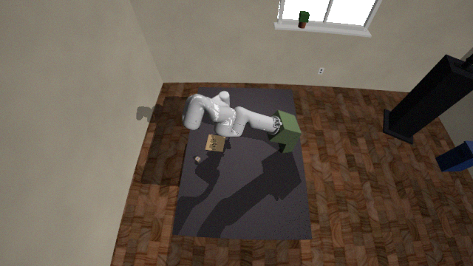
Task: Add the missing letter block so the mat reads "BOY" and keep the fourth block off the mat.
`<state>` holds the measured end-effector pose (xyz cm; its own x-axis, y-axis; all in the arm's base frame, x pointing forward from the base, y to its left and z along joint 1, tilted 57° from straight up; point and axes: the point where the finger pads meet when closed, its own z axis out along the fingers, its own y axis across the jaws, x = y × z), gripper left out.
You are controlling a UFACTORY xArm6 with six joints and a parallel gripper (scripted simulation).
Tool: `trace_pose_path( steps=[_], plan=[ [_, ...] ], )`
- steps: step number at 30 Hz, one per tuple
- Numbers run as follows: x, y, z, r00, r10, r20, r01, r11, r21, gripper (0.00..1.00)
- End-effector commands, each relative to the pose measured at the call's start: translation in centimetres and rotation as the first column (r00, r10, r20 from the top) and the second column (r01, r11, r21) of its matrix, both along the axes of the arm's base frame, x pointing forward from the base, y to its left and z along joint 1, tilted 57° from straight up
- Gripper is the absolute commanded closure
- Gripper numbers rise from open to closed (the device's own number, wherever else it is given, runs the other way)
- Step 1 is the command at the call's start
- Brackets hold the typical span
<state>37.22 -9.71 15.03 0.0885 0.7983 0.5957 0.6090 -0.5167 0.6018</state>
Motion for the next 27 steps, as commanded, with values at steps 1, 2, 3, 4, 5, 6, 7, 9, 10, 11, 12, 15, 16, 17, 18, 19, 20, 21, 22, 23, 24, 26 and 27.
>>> trace_pose_path(
  steps=[1, 2, 3, 4, 5, 6, 7, 9, 10, 11, 12, 15, 16, 17, 18, 19, 20, 21, 22, 23, 24, 26, 27],
  plan=[
    [0.33, 0.1, -0.25, 0.996, -0.071, -0.054, 0.076, 0.992, 0.103, 0.0],
    [0.41, 0.14, -0.32, 0.994, -0.088, -0.067, 0.096, 0.987, 0.128, 0.0],
    [0.48, 0.18, -0.4, 0.991, -0.103, -0.08, 0.115, 0.982, 0.152, 0.0],
    [0.56, 0.21, -0.47, 0.988, -0.119, -0.093, 0.134, 0.975, 0.176, 0.0],
    [0.63, 0.25, -0.55, 0.985, -0.135, -0.108, 0.154, 0.968, 0.2, 0.0],
    [0.7, 0.29, -0.63, 0.981, -0.149, -0.122, 0.174, 0.959, 0.223, 0.0],
    [0.78, 0.33, -0.71, 0.977, -0.164, -0.136, 0.193, 0.95, 0.246, 0.0],
    [0.92, 0.41, -0.86, 0.968, -0.191, -0.166, 0.233, 0.929, 0.289, 0.0],
    [0.92, 0.41, -0.86, 0.968, -0.191, -0.166, 0.233, 0.929, 0.289, 0.0],
    [0.92, 0.41, -0.86, 0.968, -0.191, -0.166, 0.233, 0.929, 0.289, 0.0],
    [0.97, 0.44, -0.92, 0.964, -0.2, -0.177, 0.247, 0.92, 0.304, 0.0],
    [1.07, 0.5, -1.04, 0.955, -0.218, -0.199, 0.275, 0.902, 0.333, 0.0],
    [1.07, 0.51, -1.04, 0.955, -0.219, -0.201, 0.277, 0.9, 0.335, 0.0],
    [1.07, 0.51, -1.04, 0.955, -0.219, -0.201, 0.277, 0.9, 0.336, 0.0],
    [1.07, 0.51, -1.04, 0.955, -0.219, -0.201, 0.277, 0.9, 0.336, 0.31],
    [1.07, 0.51, -1.04, 0.955, -0.219, -0.201, 0.277, 0.9, 0.336, 0.31],
    [1.07, 0.51, -1.04, 0.955, -0.219, -0.201, 0.277, 0.9, 0.336, 0.31],
    [1.07, 0.51, -1.04, 0.955, -0.219, -0.201, 0.277, 0.9, 0.336, 0.31],
    [1.07, 0.51, -1.04, 0.955, -0.219, -0.201, 0.277, 0.9, 0.336, 0.31],
    [1.07, 0.51, -1.04, 0.955, -0.219, -0.201, 0.277, 0.9, 0.336, 0.31],
    [1.07, 0.51, -1.04, 0.955, -0.219, -0.201, 0.277, 0.9, 0.336, 0.31],
    [1.07, 0.51, -1.04, 0.955, -0.219, -0.201, 0.277, 0.9, 0.336, 0.31],
    [1.07, 0.51, -1.04, 0.955, -0.219, -0.201, 0.277, 0.9, 0.336, 0.31]
  ],
)
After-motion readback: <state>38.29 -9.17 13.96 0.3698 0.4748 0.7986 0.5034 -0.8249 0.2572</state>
